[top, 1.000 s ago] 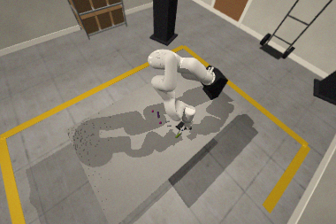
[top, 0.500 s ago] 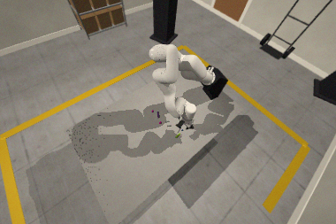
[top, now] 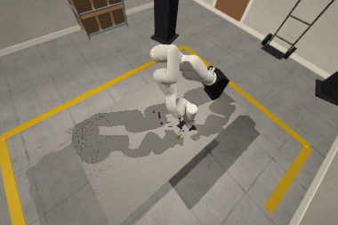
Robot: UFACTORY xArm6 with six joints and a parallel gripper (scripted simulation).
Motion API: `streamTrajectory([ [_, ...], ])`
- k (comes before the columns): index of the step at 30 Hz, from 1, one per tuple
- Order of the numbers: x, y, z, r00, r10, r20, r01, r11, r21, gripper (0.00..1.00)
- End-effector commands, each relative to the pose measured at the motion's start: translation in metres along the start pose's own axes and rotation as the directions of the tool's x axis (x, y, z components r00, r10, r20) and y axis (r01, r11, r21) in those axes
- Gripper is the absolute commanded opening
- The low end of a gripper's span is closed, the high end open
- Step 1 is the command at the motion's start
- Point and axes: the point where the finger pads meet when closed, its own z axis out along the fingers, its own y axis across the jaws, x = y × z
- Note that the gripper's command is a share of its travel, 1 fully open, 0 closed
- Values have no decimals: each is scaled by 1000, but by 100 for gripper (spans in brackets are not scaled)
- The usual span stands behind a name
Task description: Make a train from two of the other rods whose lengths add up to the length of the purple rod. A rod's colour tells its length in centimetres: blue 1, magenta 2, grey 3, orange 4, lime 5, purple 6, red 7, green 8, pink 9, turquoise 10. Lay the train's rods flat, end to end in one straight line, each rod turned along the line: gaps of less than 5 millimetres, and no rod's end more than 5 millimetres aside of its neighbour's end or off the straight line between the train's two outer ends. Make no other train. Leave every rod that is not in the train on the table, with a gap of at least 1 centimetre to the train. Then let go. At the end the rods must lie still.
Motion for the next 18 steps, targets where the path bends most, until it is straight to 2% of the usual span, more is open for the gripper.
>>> streamTrajectory([
  [1,1,0,0,1000,0,-1,0,1000,1,100],
  [10,1,0,0,999,41,-1,-41,999,1,100],
  [18,6,-1,2,964,265,-1,-265,964,1,100],
])
